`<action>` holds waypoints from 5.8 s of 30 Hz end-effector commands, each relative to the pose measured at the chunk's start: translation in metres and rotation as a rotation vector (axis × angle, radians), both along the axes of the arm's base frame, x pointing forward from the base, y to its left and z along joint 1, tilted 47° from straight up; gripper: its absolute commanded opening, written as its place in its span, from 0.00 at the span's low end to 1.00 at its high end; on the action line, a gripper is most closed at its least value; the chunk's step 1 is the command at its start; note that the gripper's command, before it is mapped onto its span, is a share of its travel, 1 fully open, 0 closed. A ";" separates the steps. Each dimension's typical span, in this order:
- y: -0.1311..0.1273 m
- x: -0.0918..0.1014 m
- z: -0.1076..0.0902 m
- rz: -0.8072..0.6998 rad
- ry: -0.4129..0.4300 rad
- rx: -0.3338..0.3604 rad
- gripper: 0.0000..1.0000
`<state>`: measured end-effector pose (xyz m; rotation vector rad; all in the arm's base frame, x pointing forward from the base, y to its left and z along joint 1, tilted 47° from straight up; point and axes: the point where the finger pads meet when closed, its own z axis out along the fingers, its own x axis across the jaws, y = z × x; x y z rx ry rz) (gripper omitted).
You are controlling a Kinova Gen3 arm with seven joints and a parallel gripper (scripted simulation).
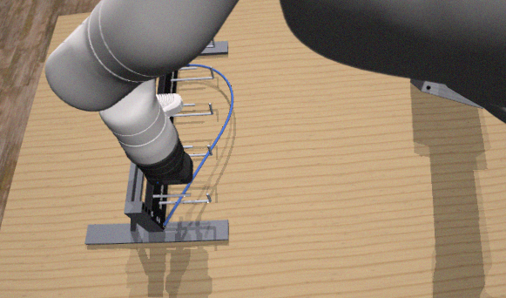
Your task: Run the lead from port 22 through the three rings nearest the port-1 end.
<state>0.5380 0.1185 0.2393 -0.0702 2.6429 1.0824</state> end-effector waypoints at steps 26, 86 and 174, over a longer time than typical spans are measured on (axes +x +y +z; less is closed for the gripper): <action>-0.047 -0.014 0.045 -0.008 -0.007 -0.003 0.67; -0.048 -0.014 0.046 -0.008 -0.007 -0.003 0.00; -0.193 -0.078 -0.127 0.073 -0.088 -0.032 0.67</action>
